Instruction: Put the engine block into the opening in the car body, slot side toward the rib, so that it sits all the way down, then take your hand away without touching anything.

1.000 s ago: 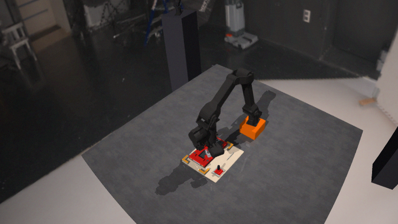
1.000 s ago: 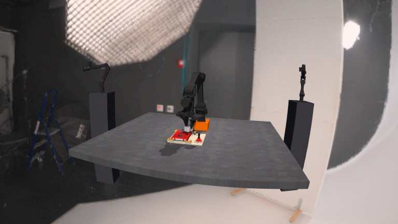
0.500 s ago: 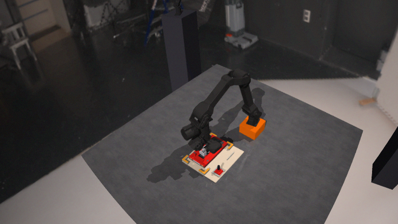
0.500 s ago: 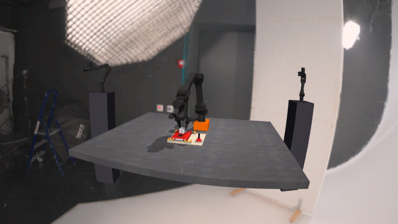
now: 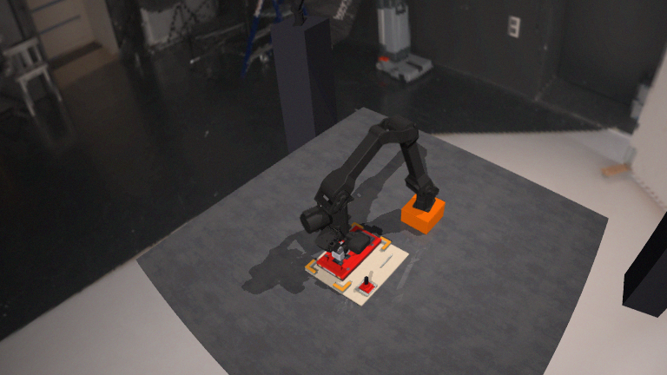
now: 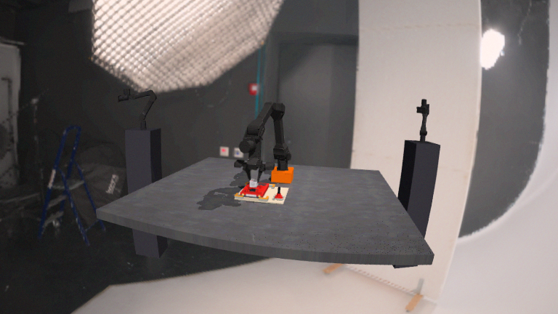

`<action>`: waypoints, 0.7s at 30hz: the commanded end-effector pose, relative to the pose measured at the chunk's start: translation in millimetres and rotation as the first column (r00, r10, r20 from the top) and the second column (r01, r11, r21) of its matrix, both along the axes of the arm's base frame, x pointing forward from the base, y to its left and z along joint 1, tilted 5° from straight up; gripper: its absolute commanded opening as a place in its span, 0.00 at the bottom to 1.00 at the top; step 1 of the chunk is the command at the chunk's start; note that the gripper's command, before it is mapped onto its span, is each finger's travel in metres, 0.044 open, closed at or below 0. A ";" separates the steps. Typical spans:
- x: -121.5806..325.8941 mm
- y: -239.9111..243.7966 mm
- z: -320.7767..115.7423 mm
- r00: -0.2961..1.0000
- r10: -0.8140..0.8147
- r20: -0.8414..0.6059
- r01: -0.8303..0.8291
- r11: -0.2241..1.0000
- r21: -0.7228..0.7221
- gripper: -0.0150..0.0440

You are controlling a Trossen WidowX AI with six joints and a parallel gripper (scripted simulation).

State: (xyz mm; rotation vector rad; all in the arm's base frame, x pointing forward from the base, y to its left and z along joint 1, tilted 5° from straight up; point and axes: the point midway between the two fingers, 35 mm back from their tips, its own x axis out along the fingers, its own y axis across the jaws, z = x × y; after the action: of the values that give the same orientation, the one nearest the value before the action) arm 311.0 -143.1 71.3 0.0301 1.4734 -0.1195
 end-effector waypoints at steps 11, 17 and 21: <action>0.3 -0.6 0.1 0.999 -0.050 0.007 0.050 0.999 0.008 0.52; 0.3 -0.6 0.1 0.999 -0.050 0.007 0.050 0.999 0.008 0.52; 0.8 -0.5 0.1 1.000 -0.029 0.006 0.029 1.000 0.006 0.52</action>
State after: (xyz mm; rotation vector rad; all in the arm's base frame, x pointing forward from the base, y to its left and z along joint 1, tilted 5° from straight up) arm 310.7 -144.0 71.2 0.0654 1.4706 -0.1515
